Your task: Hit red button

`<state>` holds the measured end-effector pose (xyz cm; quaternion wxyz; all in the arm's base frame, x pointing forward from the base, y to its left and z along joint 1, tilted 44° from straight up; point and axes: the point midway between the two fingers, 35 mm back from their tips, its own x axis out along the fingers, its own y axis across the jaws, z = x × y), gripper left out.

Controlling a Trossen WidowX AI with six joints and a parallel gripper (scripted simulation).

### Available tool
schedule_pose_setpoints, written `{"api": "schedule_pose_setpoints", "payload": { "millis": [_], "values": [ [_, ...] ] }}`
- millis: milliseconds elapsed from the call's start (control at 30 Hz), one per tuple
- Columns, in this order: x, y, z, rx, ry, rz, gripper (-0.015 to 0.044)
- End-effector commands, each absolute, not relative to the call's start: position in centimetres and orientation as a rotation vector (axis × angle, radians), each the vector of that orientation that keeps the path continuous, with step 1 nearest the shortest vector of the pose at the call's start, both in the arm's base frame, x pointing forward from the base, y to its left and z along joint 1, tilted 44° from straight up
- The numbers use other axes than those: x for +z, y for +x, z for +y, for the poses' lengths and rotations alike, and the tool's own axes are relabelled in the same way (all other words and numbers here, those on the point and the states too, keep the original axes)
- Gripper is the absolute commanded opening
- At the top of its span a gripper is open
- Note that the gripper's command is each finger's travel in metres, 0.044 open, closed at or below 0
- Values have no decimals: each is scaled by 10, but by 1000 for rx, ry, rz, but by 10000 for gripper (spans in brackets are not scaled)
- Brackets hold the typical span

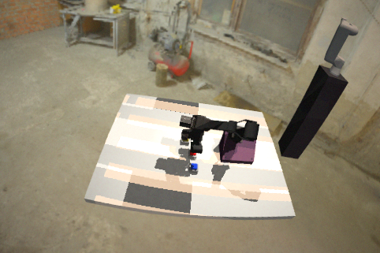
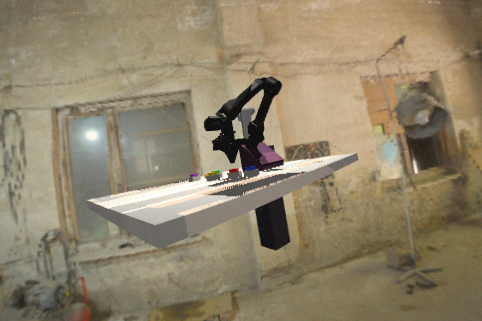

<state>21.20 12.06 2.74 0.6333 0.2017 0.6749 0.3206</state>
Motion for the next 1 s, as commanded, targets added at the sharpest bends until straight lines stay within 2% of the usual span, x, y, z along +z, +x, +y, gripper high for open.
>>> {"api": "schedule_pose_setpoints", "payload": {
  "millis": [0,967],
  "values": [
    [27,212,121,733,468,1545,20],
    [3,207,144,734,469,1545,20]
  ]
}}
